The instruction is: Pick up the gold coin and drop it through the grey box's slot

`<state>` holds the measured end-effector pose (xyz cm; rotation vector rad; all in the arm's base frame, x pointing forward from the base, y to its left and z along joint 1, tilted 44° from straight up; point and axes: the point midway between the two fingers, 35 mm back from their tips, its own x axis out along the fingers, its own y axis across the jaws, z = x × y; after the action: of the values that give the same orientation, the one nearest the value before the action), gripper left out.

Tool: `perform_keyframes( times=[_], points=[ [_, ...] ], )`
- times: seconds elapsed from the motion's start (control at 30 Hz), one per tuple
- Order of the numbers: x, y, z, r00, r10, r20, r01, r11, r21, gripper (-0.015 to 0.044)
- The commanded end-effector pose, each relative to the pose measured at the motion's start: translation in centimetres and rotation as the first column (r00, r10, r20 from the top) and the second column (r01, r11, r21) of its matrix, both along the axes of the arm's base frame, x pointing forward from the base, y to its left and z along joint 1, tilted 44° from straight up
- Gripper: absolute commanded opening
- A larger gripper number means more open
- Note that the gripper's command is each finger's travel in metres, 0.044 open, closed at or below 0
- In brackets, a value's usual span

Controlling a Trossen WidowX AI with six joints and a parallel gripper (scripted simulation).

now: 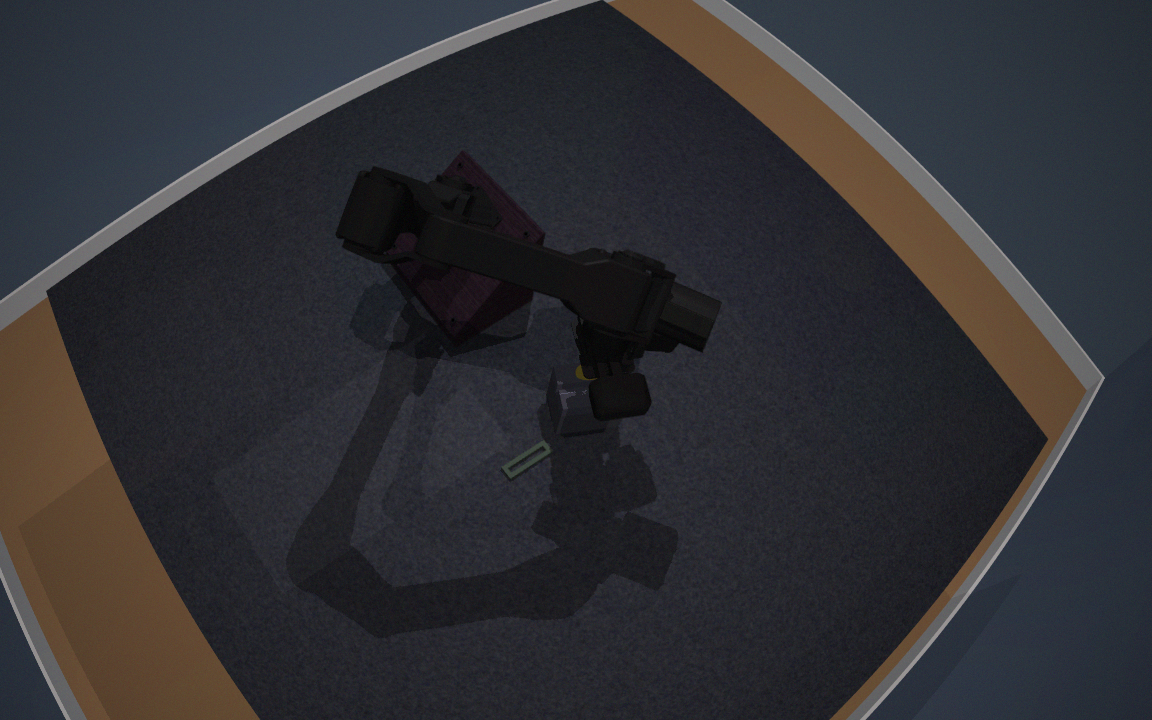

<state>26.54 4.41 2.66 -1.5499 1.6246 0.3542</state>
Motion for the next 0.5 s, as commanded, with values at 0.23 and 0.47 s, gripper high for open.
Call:
perform_keyframes(
  times=[0.23,0.47],
  points=[
    [0.09,-0.09,0.12,1.0,-0.002,0.003,0.002,1.0,0.002,0.0],
    [-0.3,0.09,-0.28,1.0,-0.004,0.005,0.004,1.0,0.002,0.0]
  ],
)
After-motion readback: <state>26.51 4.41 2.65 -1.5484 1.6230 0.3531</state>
